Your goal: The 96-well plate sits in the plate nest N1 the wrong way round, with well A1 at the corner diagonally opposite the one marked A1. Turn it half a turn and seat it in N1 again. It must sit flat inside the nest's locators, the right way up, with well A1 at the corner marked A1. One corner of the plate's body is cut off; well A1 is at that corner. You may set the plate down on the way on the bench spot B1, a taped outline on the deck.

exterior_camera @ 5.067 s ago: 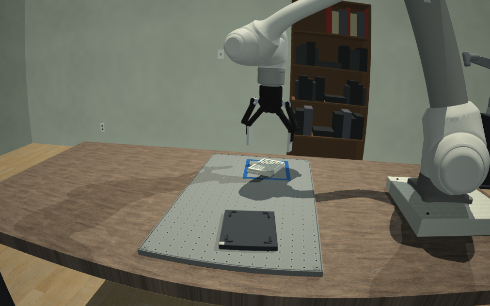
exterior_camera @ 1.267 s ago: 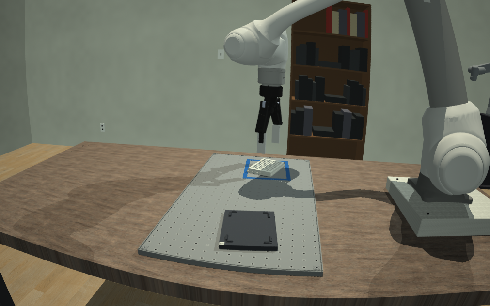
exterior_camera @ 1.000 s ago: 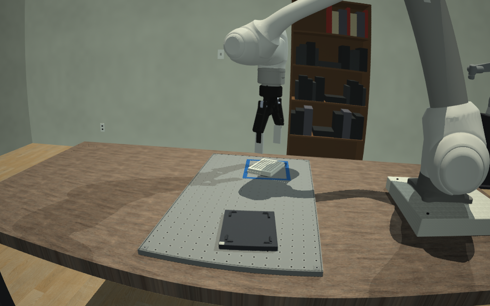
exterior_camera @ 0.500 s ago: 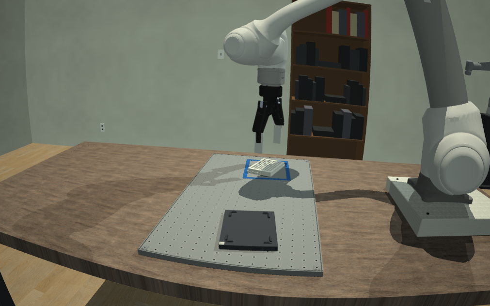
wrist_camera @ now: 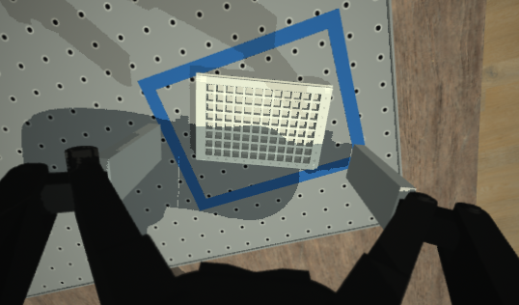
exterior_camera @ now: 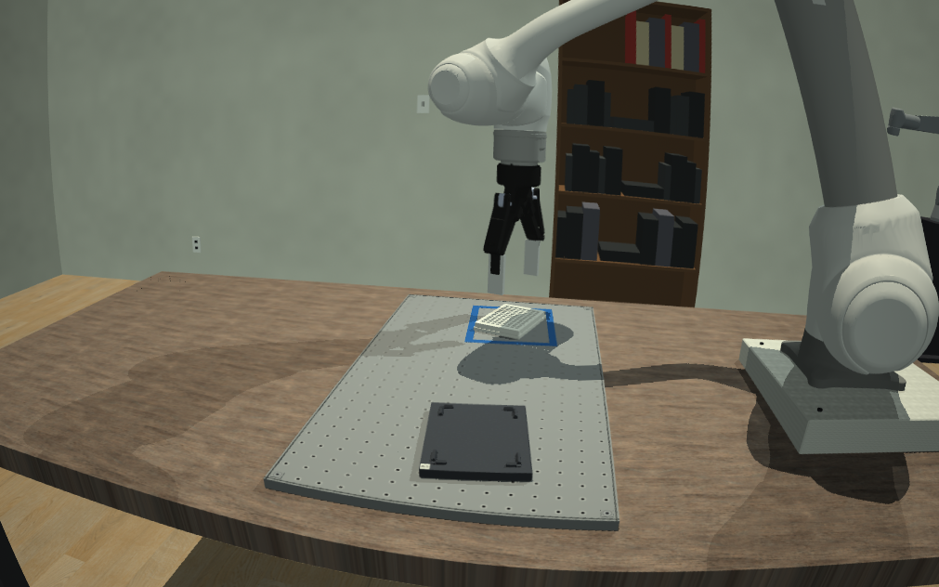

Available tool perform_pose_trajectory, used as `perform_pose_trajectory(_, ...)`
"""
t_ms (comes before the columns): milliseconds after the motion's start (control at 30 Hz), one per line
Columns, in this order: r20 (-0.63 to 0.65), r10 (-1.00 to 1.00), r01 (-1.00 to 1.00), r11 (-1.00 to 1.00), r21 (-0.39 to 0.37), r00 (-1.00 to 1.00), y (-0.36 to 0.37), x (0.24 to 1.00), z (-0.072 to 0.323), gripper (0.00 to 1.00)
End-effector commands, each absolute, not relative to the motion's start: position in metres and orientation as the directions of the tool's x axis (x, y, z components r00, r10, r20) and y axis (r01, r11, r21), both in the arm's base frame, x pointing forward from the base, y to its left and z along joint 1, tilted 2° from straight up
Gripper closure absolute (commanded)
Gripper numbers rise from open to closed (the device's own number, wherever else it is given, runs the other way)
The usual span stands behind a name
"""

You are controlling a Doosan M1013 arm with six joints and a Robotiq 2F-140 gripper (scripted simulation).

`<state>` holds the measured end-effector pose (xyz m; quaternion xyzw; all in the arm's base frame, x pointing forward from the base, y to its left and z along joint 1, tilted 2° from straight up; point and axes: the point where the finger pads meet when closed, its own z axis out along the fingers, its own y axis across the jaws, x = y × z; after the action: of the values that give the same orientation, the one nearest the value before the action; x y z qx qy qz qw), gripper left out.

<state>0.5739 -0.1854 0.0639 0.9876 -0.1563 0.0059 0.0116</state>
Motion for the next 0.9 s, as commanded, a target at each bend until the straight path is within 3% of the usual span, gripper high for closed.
perform_pose_trajectory(0, 0.019, -0.312, -0.312, -0.950, 0.027, 0.950, -0.1869, 0.5748, 0.0683, 0.00)
perform_pose_trajectory(467, 0.028, -0.657, -0.657, -0.753, 0.017, 0.754, -0.1869, 0.5748, 0.0683, 0.00)
perform_pose_trajectory(867, 0.033, -0.898, -0.899, -0.438, 0.005, 0.438, -0.1869, 0.5748, 0.0683, 0.00)
